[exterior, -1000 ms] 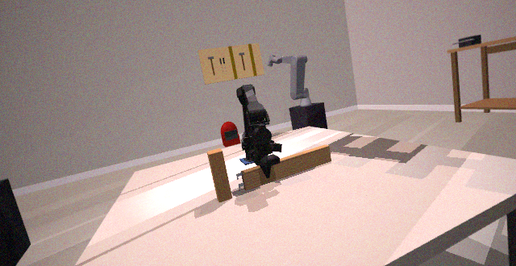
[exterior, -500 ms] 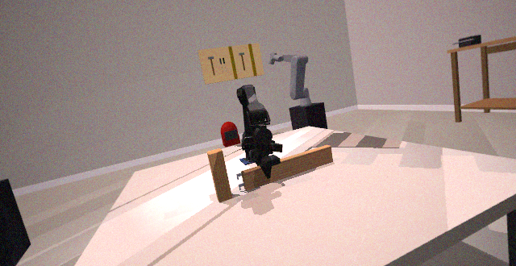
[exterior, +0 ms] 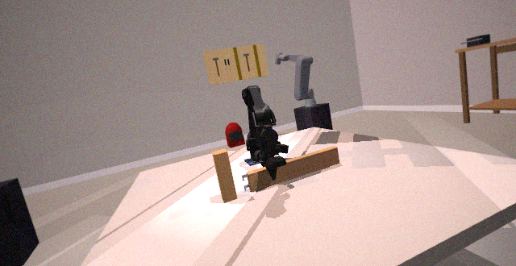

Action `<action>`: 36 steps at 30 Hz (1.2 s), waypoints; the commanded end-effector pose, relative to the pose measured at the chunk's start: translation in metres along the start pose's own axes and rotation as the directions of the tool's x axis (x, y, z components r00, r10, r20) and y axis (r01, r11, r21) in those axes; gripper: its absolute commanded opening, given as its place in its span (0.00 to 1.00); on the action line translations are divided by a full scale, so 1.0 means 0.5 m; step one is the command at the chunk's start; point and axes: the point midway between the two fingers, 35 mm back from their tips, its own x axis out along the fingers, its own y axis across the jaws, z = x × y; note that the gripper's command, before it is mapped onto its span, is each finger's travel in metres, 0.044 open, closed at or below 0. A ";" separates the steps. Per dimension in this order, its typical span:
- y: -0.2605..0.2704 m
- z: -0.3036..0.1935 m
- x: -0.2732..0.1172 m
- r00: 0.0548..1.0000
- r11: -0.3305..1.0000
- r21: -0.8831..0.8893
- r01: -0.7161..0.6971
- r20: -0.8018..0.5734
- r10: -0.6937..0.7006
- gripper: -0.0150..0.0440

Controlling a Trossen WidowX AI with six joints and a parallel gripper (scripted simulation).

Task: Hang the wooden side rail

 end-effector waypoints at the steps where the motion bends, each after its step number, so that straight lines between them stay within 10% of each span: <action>1: -0.009 0.000 0.000 1.000 1.000 0.008 0.007 0.001 -0.007 0.25; 36: -0.005 0.000 -0.007 1.000 1.000 0.008 0.007 0.001 -0.007 0.25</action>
